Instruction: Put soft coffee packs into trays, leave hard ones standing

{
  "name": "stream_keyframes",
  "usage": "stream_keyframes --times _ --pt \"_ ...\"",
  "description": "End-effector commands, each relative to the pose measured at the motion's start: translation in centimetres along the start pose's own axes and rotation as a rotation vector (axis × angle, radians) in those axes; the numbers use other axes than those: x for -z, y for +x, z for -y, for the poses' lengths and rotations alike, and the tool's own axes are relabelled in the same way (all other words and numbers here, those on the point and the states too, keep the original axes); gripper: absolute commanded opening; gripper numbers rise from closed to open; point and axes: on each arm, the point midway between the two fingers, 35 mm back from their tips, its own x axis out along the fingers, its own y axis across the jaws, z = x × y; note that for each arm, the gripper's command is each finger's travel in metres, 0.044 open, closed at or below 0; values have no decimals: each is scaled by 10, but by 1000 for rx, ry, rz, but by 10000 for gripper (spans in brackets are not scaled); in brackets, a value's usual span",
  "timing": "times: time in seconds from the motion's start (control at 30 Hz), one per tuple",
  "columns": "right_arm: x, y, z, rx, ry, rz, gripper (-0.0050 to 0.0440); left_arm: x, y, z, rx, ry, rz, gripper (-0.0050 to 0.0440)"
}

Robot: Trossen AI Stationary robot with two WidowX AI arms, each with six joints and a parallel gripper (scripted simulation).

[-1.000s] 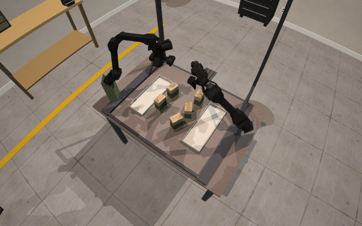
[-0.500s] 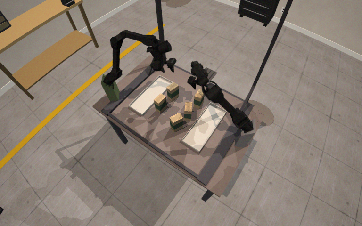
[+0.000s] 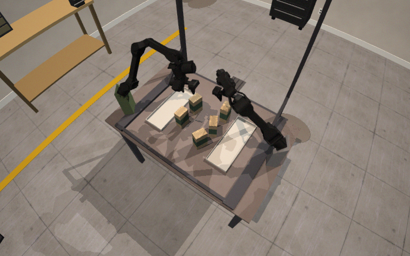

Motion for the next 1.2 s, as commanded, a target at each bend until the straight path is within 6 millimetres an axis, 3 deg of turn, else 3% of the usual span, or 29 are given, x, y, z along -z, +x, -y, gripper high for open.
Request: stream_keyframes --times 0.0,0.1,0.2,0.37,0.5,1.17 --pt "-13 21 8 103 50 19 377 2 -4 -4 -14 -8 7 372" --pt "-25 41 17 121 59 23 377 2 -4 -4 -14 -8 7 372" --pt "-27 44 19 121 59 23 377 2 -4 -4 -14 -8 7 372" --pt "-47 74 41 278 140 57 377 2 -4 -4 -14 -8 7 372" --pt "-55 86 49 278 141 57 377 2 -4 -4 -14 -8 7 372" --pt "-56 87 50 278 141 57 377 2 -4 -4 -14 -8 7 372"
